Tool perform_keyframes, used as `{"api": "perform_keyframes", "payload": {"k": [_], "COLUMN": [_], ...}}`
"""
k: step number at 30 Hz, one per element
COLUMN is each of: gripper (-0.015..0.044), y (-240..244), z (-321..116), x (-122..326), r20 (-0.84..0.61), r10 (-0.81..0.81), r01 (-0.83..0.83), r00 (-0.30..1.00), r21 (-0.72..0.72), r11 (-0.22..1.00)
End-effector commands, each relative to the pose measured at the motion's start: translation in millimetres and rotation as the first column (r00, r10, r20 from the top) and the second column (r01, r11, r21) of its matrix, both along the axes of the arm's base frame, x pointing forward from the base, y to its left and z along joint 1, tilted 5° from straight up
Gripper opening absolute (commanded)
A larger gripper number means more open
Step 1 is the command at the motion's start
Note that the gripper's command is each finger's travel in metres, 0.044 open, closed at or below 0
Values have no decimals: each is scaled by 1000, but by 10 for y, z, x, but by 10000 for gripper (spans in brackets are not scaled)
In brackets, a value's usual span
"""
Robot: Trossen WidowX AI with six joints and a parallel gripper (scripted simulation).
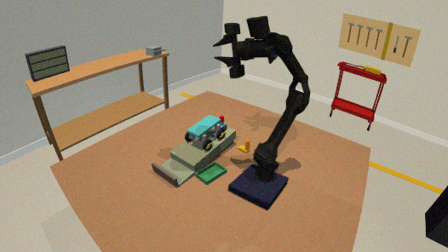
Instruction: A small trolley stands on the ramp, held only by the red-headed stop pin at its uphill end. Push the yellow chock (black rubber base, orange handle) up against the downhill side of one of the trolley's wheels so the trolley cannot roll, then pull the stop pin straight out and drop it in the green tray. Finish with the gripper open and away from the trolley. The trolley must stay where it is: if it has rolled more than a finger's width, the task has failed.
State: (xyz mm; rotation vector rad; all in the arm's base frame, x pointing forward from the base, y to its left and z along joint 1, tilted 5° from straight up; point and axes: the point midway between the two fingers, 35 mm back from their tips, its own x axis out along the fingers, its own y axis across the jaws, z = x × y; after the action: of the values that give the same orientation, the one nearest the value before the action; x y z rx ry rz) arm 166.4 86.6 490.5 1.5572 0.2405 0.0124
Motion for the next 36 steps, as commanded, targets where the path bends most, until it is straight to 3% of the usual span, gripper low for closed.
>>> {"api": "perform_keyframes", "payload": {"k": [1, 10, 17, 21, 27, 36], "gripper": [190, 190, 190, 190, 190, 190], "y": [45, 6, -112, -179, -342, -645], "z": [-137, -485, -799, -929, -1191, -1597], "x": [86, 338, 542, 618, 749, 880], "r20": [-10, -79, -178, -226, -342, -537], "r10": [2, -10, -34, -44, -63, -96], "r01": [-4, -45, -136, -191, -332, -544], "r00": [1000, 997, 984, 973, 938, 838], "r21": [-209, -665, -851, -898, -934, -806], "r11": [978, 745, 508, 398, 130, -235]}}
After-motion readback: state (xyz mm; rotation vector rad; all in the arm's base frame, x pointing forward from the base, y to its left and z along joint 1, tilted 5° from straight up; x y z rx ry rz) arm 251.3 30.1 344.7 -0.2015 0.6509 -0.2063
